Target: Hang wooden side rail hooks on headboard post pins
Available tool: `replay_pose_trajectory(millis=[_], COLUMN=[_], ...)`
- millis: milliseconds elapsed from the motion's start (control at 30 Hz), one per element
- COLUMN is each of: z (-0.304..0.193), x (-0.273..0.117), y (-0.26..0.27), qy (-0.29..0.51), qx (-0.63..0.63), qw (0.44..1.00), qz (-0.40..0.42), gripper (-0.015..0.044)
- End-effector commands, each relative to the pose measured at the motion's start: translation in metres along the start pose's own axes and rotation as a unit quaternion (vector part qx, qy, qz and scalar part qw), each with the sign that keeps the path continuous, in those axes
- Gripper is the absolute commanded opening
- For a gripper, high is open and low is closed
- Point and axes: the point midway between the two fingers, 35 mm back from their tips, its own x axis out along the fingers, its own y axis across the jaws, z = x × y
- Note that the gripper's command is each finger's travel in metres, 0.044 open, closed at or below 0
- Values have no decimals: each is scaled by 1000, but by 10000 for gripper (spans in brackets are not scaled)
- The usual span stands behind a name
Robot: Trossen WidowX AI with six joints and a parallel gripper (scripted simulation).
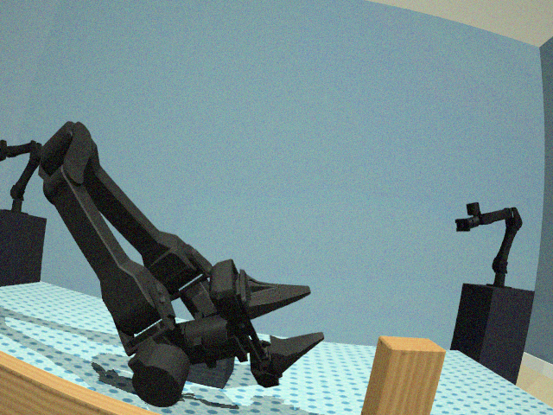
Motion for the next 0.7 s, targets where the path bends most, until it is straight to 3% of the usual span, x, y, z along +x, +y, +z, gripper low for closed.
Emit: replay_pose_trajectory(millis=[0,400,667], z=[0,46,48], x=[1,35,36], y=[-1,-64,-65], qy=[0,0,-1], qx=[0,-1,-1], qw=[1000,1000,1000], qz=[1,-1,-2], gripper=[426,440,440])
